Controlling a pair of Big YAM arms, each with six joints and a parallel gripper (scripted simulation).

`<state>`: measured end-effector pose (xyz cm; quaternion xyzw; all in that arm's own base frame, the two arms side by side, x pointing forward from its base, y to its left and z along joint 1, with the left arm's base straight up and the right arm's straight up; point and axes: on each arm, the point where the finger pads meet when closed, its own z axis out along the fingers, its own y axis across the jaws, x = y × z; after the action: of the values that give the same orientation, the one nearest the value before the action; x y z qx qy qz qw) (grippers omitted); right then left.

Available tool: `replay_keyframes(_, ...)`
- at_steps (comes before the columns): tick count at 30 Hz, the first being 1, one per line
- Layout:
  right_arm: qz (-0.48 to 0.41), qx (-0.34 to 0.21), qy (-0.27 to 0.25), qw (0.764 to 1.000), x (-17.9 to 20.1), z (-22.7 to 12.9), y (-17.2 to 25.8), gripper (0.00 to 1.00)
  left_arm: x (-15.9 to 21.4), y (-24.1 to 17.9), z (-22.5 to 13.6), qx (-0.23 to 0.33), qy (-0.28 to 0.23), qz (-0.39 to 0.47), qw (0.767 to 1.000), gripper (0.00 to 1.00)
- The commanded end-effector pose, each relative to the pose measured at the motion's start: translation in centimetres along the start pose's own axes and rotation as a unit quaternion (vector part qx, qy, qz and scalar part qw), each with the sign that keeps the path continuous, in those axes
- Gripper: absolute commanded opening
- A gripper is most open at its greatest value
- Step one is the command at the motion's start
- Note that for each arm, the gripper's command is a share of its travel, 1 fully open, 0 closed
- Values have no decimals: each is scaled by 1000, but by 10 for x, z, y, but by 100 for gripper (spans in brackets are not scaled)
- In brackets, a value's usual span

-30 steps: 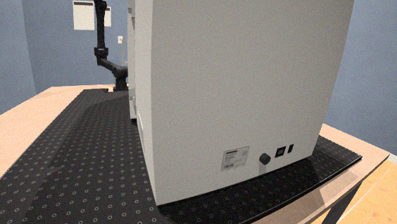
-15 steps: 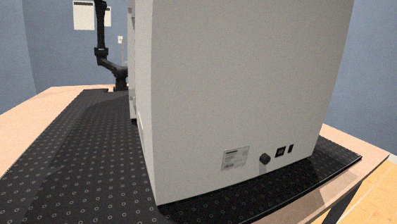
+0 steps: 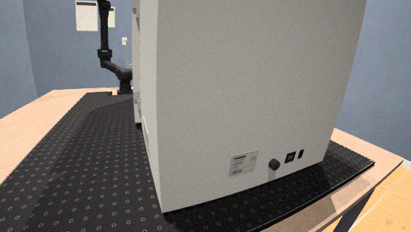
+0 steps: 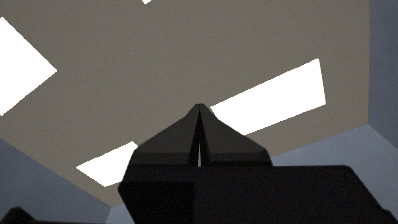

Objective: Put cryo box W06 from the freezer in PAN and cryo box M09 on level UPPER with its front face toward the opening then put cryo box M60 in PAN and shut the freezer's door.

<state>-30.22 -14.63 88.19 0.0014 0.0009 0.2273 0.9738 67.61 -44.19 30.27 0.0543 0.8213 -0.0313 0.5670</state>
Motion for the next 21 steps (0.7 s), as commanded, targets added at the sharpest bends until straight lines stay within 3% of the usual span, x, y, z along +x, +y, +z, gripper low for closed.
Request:
replay_keyframes(1, -5, -1, 15, 1000, 14, 3, 0, 0, -33, -7, -21, 9, -33, -25, 999, 77)
replay_keyframes(3, -5, -1, 15, 1000, 14, 3, 0, 0, -13, -9, -6, 5, -21, -18, 1000, 77)
replay_keyframes(5, -5, -1, 15, 1000, 14, 3, 0, 0, -32, -6, -26, 8, -33, -25, 999, 77)
replay_keyframes(21, -5, -1, 15, 1000, 14, 3, 0, 0, -21, -6, -44, 6, -28, -23, 999, 77)
